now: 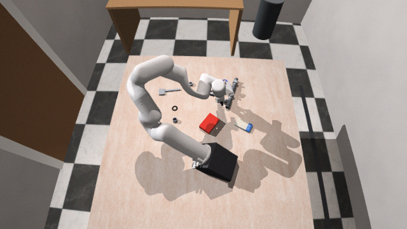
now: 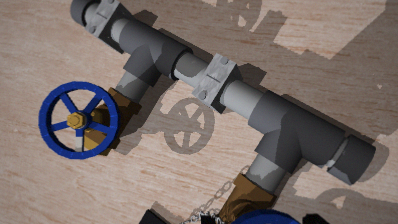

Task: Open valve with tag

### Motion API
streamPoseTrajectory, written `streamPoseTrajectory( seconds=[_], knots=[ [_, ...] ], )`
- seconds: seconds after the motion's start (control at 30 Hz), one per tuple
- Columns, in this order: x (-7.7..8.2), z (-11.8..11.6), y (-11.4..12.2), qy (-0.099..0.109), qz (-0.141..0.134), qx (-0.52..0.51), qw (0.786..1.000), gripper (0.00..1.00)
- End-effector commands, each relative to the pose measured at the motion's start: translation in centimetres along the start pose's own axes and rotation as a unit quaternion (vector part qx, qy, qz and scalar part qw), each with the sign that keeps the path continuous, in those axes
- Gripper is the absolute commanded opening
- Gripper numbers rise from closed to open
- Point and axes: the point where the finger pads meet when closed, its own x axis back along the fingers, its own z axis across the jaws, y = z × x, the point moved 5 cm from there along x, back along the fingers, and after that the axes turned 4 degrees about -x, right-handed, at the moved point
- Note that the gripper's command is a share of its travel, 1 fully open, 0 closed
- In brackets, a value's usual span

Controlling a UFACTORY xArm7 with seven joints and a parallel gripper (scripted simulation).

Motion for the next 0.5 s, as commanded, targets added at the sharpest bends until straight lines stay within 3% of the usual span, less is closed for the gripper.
streamPoseTrajectory(
  seconds=[0.0,0.23,0.47],
  knots=[
    [0.14,-0.06,-0.14,-0.003,0.003,0.081,0.997,0.0],
    [0.14,-0.06,-0.14,-0.002,0.003,0.196,0.981,0.0],
    [0.14,-0.07,-0.14,-0.001,0.003,0.371,0.928,0.0]
  ],
)
